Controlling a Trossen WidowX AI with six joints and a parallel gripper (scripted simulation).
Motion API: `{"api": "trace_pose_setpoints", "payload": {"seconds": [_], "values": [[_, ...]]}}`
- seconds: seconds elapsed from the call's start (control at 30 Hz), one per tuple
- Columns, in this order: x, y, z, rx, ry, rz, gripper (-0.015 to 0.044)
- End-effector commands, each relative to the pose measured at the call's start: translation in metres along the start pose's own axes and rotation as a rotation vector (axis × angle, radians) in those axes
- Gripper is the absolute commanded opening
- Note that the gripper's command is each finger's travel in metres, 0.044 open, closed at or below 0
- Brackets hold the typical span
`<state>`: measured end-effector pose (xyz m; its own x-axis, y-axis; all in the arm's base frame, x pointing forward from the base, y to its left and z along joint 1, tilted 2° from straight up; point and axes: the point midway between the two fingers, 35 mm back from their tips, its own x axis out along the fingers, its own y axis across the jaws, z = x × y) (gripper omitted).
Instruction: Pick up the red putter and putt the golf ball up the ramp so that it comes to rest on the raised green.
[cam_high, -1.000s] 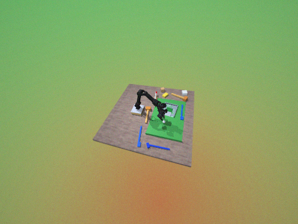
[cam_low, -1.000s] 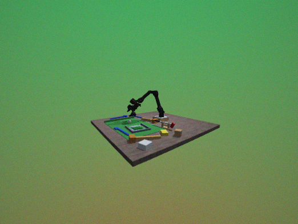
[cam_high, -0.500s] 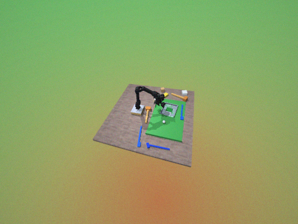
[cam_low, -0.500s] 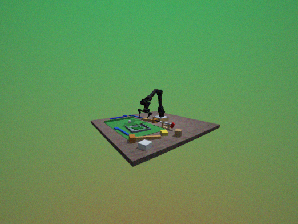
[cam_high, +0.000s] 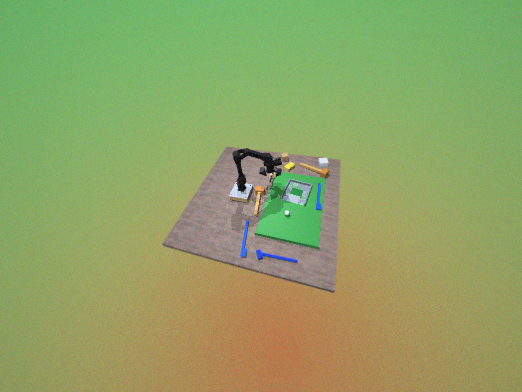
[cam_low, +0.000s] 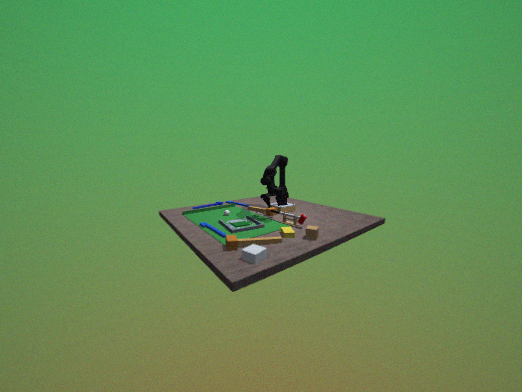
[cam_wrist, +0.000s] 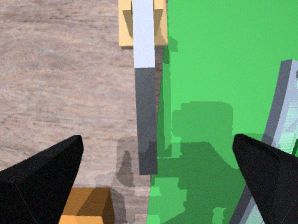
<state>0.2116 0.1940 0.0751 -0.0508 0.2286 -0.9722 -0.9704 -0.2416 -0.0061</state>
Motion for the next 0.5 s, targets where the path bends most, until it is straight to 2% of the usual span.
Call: {"api": "trace_pose_setpoints", "payload": {"seconds": [0.0, 0.47], "values": [[0.0, 0.006, 0.003, -0.027, -0.013, 0.021, 0.044], [0.027, 0.006, -0.004, -0.027, -0.012, 0.021, 0.044]]}}
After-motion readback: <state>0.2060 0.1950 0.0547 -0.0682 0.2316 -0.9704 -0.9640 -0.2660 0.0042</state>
